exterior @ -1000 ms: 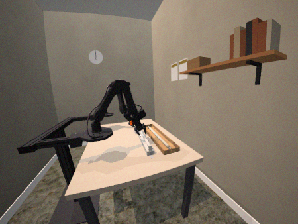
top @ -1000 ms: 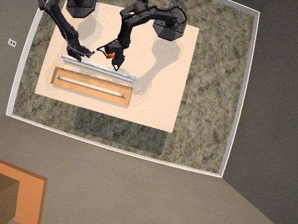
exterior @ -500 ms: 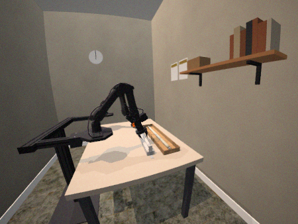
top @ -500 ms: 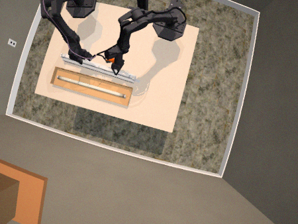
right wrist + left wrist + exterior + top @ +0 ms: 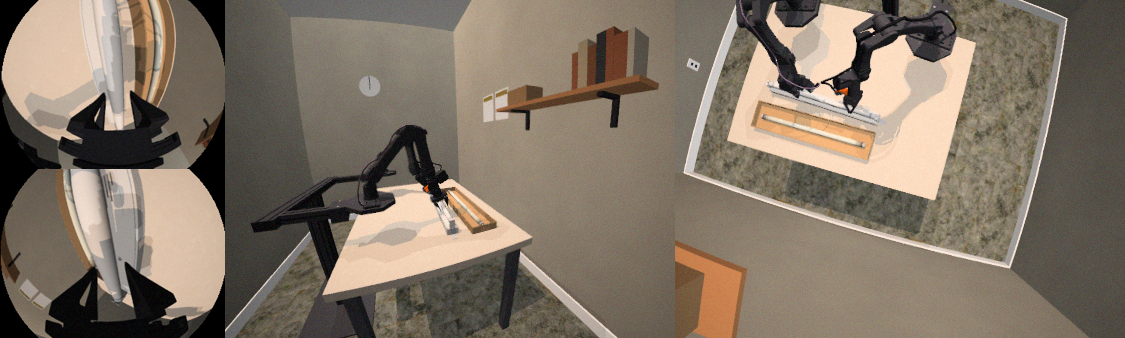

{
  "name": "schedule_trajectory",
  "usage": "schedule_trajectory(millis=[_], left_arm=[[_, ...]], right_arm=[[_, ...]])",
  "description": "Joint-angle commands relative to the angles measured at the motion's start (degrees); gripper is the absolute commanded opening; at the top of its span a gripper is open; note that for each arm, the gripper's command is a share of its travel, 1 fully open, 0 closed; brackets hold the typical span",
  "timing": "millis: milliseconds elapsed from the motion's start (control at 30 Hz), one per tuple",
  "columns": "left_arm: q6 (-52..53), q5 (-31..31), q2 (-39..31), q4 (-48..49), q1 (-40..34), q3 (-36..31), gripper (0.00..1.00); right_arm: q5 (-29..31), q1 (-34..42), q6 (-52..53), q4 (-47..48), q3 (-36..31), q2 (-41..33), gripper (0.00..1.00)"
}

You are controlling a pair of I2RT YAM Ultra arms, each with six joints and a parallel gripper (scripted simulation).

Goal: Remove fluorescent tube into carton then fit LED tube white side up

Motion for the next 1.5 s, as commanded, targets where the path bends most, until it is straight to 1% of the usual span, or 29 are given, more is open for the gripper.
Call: schedule_trajectory(millis=[0, 67, 167, 200, 733, 767, 833, 900, 1433, 1467], left_arm=[[0.0, 0.1, -2.1, 0.9, 0.5, 0.9, 0.49], [0.1, 0.2, -1.0, 0.0, 0.7, 0.6, 0.49], [0.2, 0.5, -1.5, -0.2, 0.8, 0.2, 0.49], [0.0, 0.3, -1.5, -0.3, 0.9, 0.2, 0.11], [-0.1, -0.1, -1.5, -0.3, 0.3, 0.2, 0.11], [-0.1, -0.1, -1.5, -0.3, 0.3, 0.2, 0.11], [-0.1, -0.1, -1.5, -0.3, 0.3, 0.2, 0.11], [-0.1, 0.1, -1.5, -0.3, 0.3, 0.2, 0.11], [-0.1, 0.0, -0.9, -0.3, 0.1, 0.2, 0.11], [-0.3, 0.7, -1.7, -0.5, 0.4, 0.6, 0.11]], right_arm=[[-0.7, -0.4, -0.1, 1.2, -0.2, -1.8, 0.49], [-0.7, -0.6, -0.2, 1.3, -1.1, -1.9, 0.49], [-0.7, -0.9, -0.3, 1.4, -0.5, -1.9, 0.49], [-0.7, -0.4, -0.1, 1.3, -0.6, -1.9, 0.49], [-0.7, -0.3, -0.1, 0.6, -0.6, -1.9, 0.49], [-0.7, -0.3, -0.1, 0.6, -0.6, -1.9, 0.11], [-0.7, -0.3, -0.1, 0.6, -0.6, -1.9, 0.11], [-0.2, -0.3, 0.5, 1.3, 0.8, -2.1, 0.11], [-0.2, -0.1, 0.2, 1.2, 0.1, -1.6, 0.11], [-0.5, -0.4, 0.5, 0.5, 1.2, -2.0, 0.11]])
